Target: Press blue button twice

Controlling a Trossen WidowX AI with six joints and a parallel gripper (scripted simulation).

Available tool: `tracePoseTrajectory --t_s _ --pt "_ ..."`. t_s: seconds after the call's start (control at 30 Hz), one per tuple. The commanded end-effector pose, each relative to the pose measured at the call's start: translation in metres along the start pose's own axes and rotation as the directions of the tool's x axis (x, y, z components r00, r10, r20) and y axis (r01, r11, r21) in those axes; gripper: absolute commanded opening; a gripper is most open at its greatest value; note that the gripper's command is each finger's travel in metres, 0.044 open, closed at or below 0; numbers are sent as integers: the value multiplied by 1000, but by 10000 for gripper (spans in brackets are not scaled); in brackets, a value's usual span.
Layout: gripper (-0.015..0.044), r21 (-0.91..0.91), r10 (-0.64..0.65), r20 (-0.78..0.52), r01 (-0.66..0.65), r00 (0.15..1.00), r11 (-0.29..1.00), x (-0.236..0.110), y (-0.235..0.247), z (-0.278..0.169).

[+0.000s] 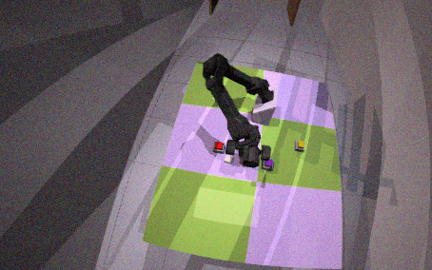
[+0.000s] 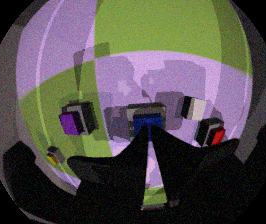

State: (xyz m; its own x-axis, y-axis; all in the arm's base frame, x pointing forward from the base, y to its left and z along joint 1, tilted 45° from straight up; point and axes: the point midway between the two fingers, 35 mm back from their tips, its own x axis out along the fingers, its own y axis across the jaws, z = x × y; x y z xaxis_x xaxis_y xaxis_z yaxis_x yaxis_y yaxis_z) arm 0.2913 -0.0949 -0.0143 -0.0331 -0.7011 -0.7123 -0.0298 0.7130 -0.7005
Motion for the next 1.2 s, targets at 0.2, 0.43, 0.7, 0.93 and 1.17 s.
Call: tracePoseTrajectory --t_s 0.2,0.43,0.7,0.93,1.17 --pt "20 -11 -5 -10 5 1000 1000 7 1 -3" --pt "20 -11 -5 -10 5 1000 1000 7 1 -3" --pt "20 -5 0 -7 0 1000 1000 3 1 -2" --pt "20 -10 -3 -10 3 1000 1000 -27 1 -3" --pt "204 -23 55 9 -55 998 998 -59 101 13"
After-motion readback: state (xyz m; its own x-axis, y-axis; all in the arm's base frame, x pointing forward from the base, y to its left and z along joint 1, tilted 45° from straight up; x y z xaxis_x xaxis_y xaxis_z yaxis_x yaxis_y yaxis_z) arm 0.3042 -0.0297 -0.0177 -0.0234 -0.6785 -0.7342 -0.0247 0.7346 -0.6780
